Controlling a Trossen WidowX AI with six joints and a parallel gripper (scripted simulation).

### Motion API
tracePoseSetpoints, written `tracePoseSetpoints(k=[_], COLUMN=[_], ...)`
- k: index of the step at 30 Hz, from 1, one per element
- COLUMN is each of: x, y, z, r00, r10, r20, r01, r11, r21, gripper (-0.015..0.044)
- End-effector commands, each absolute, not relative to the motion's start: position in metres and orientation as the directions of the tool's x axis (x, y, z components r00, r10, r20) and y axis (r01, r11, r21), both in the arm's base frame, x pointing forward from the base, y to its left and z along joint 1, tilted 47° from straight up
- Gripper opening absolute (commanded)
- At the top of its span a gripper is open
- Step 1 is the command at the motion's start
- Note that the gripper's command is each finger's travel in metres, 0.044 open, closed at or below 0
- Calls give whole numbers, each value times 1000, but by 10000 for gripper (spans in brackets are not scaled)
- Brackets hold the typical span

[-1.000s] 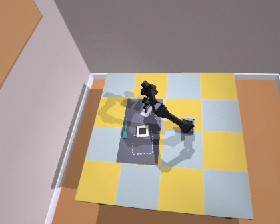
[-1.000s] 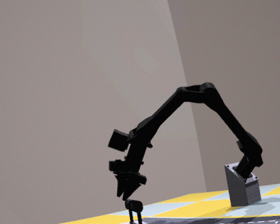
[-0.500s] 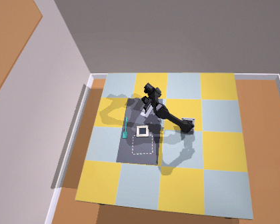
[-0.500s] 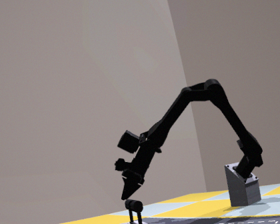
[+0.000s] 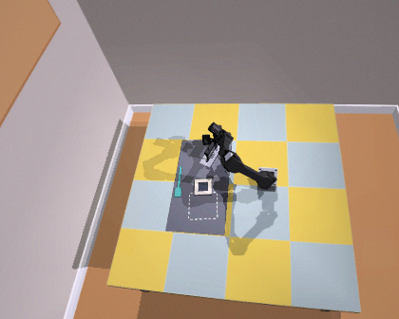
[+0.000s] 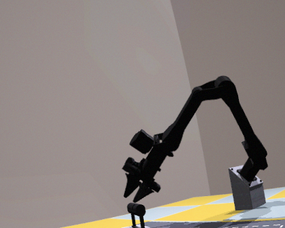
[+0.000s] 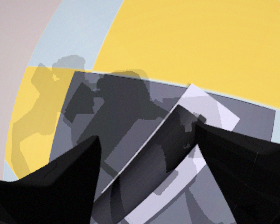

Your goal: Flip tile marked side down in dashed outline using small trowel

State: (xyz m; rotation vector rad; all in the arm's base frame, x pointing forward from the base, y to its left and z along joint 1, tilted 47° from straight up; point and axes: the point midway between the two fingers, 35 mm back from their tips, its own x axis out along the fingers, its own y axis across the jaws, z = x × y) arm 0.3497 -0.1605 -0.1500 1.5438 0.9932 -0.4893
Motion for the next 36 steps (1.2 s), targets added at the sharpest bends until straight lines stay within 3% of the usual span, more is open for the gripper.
tracePoseSetpoints(k=[1, 20, 36], x=[347, 333, 342], y=[-151, -109, -105], z=[-147, -125, -131], r00=[580, 714, 718], r10=[314, 292, 292], r20=[-752, -636, -632], r01=[808, 620, 610], r11=[-107, -686, -702], r21=[579, 381, 368], gripper=[300, 300, 300])
